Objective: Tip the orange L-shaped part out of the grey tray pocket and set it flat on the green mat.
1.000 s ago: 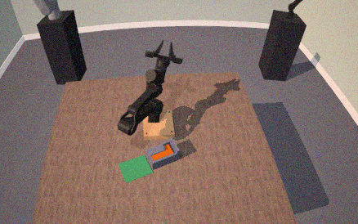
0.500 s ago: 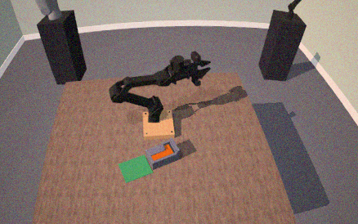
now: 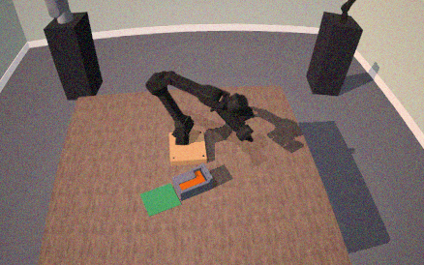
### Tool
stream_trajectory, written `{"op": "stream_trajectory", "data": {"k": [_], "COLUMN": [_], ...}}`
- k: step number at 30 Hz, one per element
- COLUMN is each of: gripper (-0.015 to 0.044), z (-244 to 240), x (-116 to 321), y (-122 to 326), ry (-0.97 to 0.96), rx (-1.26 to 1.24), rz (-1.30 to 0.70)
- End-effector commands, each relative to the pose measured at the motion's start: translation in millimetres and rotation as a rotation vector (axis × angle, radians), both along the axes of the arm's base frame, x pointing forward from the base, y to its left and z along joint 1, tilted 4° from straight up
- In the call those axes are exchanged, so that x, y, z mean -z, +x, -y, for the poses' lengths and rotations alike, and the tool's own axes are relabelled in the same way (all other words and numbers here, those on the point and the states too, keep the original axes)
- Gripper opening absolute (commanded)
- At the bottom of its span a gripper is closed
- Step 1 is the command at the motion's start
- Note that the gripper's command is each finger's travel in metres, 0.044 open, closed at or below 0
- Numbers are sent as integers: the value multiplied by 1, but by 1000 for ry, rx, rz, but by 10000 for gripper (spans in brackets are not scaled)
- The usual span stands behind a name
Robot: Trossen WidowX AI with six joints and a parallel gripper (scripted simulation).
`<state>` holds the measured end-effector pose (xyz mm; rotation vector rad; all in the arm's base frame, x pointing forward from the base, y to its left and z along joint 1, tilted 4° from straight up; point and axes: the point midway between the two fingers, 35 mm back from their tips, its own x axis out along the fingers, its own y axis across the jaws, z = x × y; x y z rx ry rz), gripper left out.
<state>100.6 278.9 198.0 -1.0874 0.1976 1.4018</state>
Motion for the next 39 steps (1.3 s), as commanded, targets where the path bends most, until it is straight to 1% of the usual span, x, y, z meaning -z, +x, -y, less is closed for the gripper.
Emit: {"op": "stream_trajectory", "data": {"k": [1,6,9,11,18,20,23,27,39], "gripper": [180,180,180,180,180,180,180,180,180], "z": [33,95,136,154,156,156,154,155,155], "x": [18,37,43,44,44,50,73,115,126], "y": [43,85,97,100,101,102,106,108,109], "ry": [-115,-246,-309,-334,-337,-337,-337,-337,-337], "rx": [354,894,1233,1386,1405,1405,1405,1405,1405], "rz": [-203,-485,-641,-707,-715,-715,-715,-715,-715]}}
